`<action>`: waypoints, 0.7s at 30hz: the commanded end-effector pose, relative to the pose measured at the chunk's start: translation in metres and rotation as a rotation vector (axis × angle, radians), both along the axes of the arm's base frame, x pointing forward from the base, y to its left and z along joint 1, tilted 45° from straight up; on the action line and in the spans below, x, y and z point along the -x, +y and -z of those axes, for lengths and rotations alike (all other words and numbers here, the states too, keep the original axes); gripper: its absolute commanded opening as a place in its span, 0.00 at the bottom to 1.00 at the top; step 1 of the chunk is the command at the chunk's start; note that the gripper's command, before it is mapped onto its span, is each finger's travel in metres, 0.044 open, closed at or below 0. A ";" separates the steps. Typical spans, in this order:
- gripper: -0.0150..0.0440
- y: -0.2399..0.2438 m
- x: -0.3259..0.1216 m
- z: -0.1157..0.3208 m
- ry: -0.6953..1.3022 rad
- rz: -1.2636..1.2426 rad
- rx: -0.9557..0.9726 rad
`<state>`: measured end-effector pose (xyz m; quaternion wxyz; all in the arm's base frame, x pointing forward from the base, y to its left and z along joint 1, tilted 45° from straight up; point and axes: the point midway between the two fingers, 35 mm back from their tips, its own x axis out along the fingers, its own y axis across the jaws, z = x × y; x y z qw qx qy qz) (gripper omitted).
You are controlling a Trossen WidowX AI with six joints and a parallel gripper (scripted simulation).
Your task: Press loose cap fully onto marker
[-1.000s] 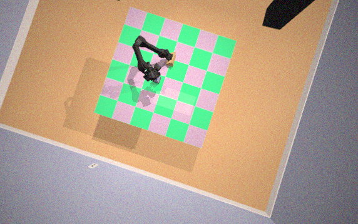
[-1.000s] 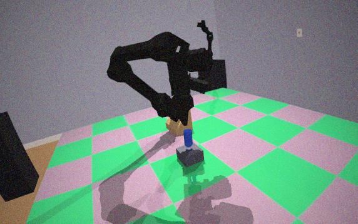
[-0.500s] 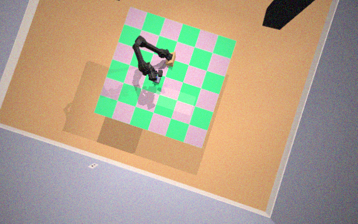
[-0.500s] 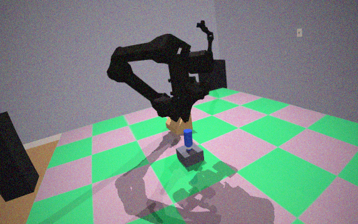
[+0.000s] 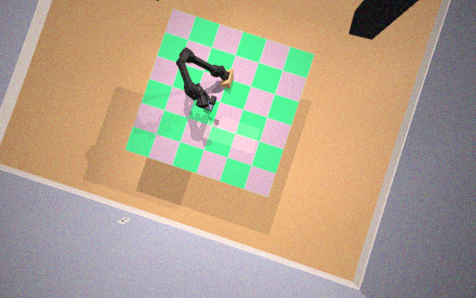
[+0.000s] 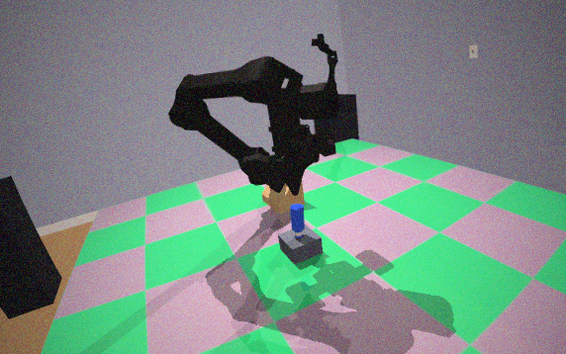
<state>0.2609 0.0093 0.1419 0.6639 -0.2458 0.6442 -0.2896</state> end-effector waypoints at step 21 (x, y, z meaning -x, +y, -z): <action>0.25 -0.026 -0.001 0.025 -0.003 0.001 0.005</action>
